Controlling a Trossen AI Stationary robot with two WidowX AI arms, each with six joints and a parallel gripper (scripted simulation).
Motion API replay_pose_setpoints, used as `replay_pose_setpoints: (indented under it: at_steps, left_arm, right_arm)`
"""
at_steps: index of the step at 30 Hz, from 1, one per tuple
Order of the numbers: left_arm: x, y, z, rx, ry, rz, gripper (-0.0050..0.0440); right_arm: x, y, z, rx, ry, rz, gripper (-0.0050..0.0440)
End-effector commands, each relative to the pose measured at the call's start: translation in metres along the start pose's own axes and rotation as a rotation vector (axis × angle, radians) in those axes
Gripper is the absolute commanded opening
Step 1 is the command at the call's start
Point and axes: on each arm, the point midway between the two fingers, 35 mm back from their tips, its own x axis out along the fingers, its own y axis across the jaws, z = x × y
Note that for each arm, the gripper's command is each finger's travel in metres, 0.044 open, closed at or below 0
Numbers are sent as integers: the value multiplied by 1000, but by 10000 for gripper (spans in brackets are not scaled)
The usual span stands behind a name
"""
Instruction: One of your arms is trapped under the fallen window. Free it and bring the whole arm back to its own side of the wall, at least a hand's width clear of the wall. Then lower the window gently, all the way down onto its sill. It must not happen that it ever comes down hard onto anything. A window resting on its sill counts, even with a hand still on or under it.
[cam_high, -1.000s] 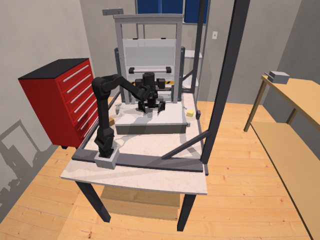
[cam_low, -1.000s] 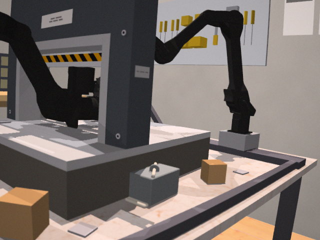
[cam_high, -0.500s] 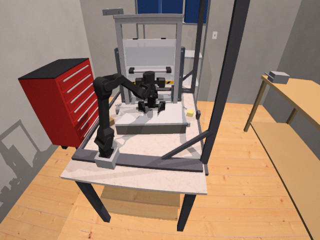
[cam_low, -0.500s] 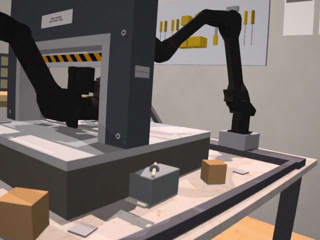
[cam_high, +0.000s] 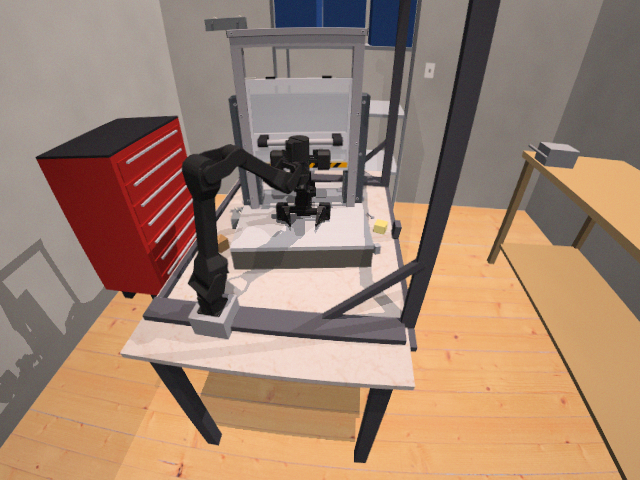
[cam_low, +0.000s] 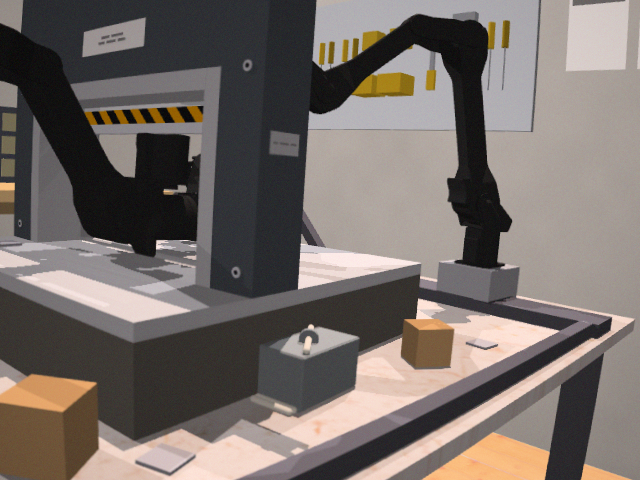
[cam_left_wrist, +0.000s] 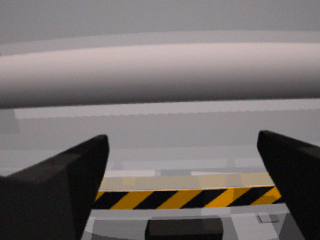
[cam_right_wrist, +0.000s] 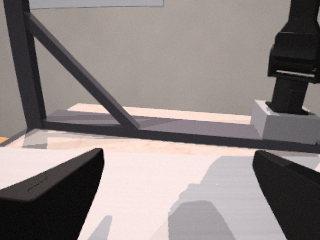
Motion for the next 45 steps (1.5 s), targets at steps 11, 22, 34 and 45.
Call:
replay_pose_setpoints:
  at_steps: [11, 22, 34, 45]
  left_arm:
    - [-1, 3, 31, -30, -30, 2, 400]
    - [-3, 5, 63, -42, -56, 2, 400]
    - [-4, 6, 100, -75, -101, -1, 400]
    - [-5, 6, 125, -99, -131, -5, 400]
  right_arm:
    - [2, -1, 39, 1, -74, -1, 400]
    - [2, -1, 39, 1, -74, -1, 400]
    - [2, -1, 39, 1, -74, -1, 400]
    - [2, 0, 34, 1, -64, -1, 400]
